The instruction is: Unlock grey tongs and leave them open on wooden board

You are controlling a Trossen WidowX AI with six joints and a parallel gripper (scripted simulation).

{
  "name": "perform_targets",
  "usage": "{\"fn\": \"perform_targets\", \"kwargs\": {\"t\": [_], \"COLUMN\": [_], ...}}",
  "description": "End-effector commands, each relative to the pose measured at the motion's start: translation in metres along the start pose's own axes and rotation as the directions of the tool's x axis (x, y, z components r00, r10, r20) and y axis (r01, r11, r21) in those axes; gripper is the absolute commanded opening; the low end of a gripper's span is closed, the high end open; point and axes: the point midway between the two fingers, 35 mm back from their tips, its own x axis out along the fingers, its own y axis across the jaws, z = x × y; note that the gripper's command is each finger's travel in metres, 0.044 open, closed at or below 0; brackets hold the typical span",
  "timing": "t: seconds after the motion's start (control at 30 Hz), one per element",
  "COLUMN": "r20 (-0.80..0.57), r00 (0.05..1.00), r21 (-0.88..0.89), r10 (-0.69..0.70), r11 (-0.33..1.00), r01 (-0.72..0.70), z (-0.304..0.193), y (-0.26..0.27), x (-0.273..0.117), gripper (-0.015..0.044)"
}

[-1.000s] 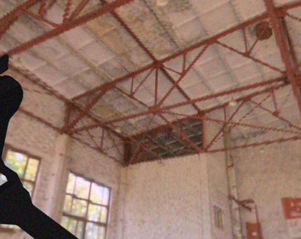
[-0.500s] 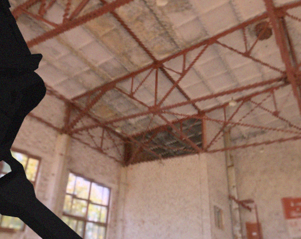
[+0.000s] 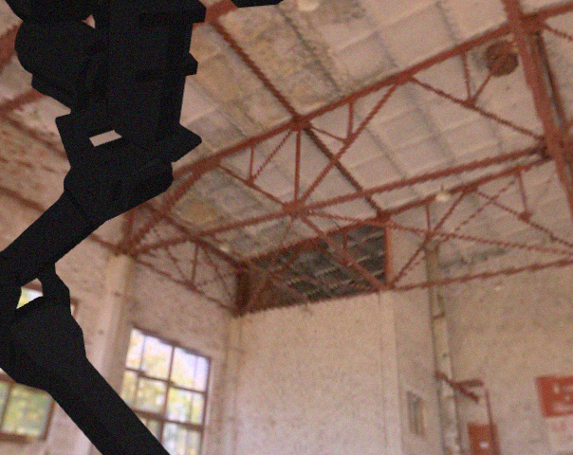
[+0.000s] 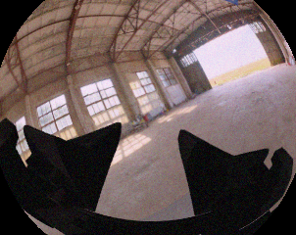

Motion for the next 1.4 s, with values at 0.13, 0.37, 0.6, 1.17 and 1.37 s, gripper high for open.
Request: {"fn": "perform_targets", "kwargs": {"t": [0.13, 0.37, 0.6, 1.17, 1.37], "r20": [-0.321, -0.553, -0.758, -0.993, -0.957], "r00": [0.941, 0.816, 0.621, -0.002, -0.291], "r21": [-0.006, 0.012, 0.041, 0.114, 0.130], "r10": [0.105, 0.168, 0.197, 0.120, 0.022], "r11": [0.994, 0.981, 0.966, 0.937, 0.926], "r01": [-0.113, -0.194, -0.255, -0.330, -0.355], "z": [-0.124, -0.219, -0.310, -0.470, -0.508], "y": [0.051, 0.085, 0.111, 0.130, 0.123], "x": [0.005, -0.015, -0.055, -0.214, -0.298], "gripper": [0.0260, 0.0260, 0.0260, 0.0260, 0.0260]}}
